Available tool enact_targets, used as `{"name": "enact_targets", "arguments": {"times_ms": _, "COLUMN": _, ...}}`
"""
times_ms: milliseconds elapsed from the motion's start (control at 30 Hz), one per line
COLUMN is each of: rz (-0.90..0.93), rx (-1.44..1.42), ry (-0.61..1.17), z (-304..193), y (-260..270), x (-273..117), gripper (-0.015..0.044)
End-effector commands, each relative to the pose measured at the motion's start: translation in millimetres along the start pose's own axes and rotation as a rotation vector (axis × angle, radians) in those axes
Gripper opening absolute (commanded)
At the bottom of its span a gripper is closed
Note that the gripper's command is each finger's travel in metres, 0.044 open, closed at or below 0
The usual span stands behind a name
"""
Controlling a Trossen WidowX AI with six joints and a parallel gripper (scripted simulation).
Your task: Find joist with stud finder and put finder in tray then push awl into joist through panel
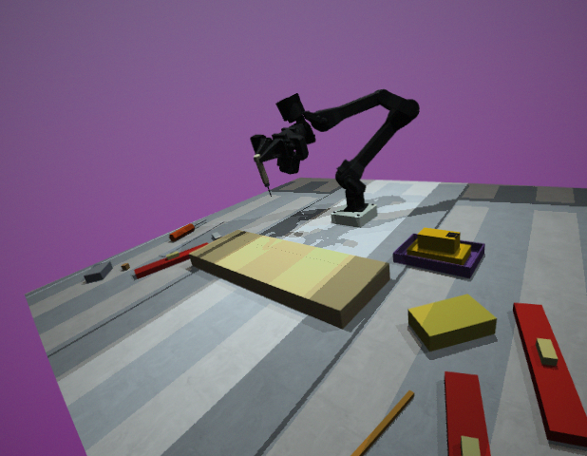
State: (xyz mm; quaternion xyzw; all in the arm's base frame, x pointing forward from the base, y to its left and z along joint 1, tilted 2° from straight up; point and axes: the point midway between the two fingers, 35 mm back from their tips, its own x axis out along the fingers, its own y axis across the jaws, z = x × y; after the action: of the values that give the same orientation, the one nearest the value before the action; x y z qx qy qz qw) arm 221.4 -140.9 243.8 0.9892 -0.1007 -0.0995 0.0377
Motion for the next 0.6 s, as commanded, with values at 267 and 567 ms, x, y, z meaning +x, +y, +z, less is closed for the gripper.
{"name": "enact_targets", "arguments": {"times_ms": 267, "rz": -0.177, "rx": -0.037, "ry": 0.007, "z": -6.7, "y": -22.9, "x": 32.8, "gripper": 0.0000}}
{"name": "enact_targets", "arguments": {"times_ms": 567, "rz": -0.346, "rx": -0.061, "ry": 0.014, "z": -8.4, "y": -52.0, "x": 63.1, "gripper": 0.0000}}
